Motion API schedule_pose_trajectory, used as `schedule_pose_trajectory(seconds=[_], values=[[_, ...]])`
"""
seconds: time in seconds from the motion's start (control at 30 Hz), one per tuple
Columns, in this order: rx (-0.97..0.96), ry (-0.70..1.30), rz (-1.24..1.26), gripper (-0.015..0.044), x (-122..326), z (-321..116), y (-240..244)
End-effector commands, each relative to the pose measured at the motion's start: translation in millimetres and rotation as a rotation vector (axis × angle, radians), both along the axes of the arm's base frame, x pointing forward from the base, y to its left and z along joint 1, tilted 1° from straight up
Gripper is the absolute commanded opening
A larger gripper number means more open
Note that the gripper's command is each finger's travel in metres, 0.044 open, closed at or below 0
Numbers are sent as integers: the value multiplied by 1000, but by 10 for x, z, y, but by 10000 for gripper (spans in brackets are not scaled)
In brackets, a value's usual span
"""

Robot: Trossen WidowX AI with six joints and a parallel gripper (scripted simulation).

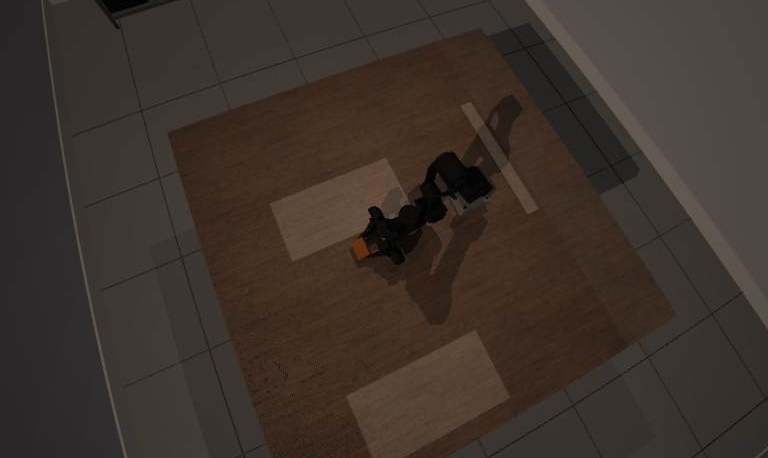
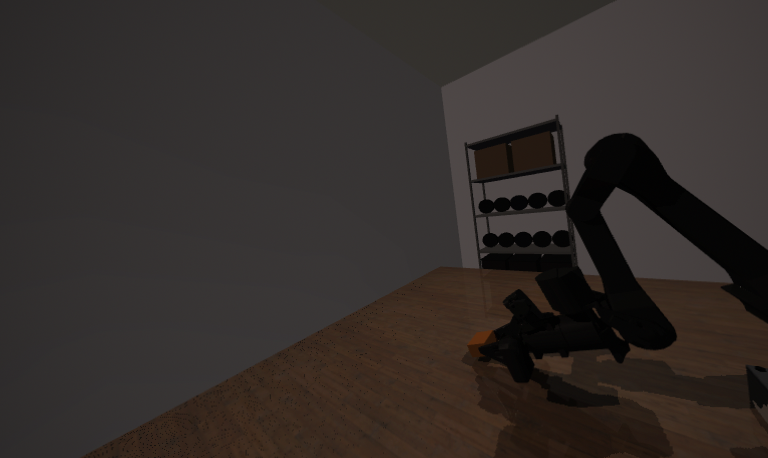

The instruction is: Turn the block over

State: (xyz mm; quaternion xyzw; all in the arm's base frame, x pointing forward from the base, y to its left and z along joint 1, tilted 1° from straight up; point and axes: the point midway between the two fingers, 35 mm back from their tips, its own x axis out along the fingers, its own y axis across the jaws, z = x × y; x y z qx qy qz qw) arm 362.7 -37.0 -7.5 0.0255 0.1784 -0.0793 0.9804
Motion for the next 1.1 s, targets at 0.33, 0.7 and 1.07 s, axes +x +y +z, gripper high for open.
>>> schedule_pose_trajectory(seconds=[0.33,0.7,1.07], values=[[-7,-3,-1,53,-3,7,-4],[-7,-3,-1,341,-3,7,-4],[-7,-3,-1,440,-3,7,-4]])
